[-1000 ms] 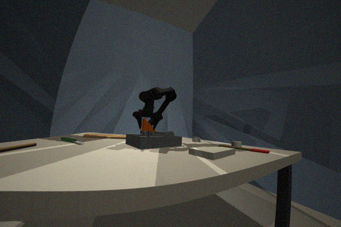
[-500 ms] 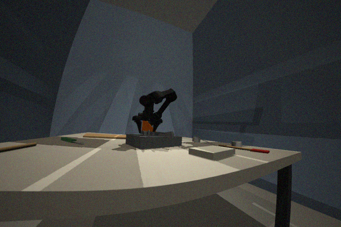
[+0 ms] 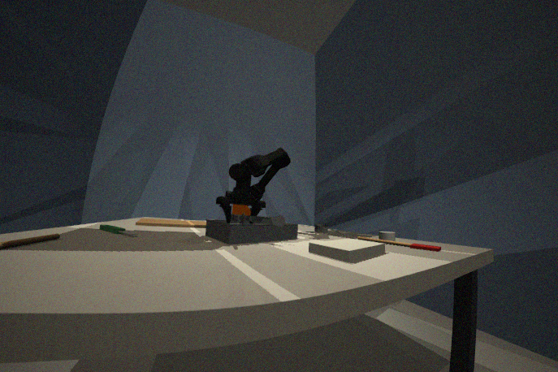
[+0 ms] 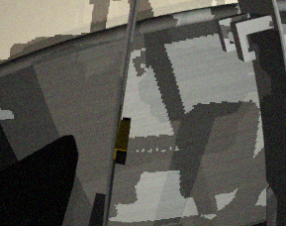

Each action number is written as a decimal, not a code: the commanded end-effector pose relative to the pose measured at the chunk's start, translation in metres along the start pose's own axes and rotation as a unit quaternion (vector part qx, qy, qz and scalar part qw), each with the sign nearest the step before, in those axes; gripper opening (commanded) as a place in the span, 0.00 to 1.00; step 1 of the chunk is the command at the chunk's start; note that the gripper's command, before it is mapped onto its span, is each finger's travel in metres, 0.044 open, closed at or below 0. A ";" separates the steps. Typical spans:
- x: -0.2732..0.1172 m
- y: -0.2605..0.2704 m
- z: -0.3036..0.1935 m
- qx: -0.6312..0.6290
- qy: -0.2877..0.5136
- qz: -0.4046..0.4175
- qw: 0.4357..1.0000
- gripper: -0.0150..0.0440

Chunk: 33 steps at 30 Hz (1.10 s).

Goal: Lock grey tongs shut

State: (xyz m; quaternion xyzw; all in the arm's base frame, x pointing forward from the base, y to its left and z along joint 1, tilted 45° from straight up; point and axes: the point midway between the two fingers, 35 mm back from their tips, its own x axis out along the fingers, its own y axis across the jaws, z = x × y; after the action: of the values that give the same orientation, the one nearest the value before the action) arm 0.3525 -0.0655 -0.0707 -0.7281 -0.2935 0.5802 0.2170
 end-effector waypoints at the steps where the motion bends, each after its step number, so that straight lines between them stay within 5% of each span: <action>1: 0.007 -0.001 0.001 0.003 0.000 -0.002 1.000 1.00; 7: 0.014 -0.002 0.002 0.003 0.000 -0.003 1.000 1.00; 10: 0.011 -0.001 0.001 0.000 0.000 -0.001 1.000 0.87; 33: 0.011 -0.001 0.001 0.000 0.000 -0.001 1.000 0.61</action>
State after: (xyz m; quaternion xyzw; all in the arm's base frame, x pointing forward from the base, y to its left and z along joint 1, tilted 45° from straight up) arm 0.3526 -0.0570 -0.0784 -0.7273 -0.2940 0.5806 0.2178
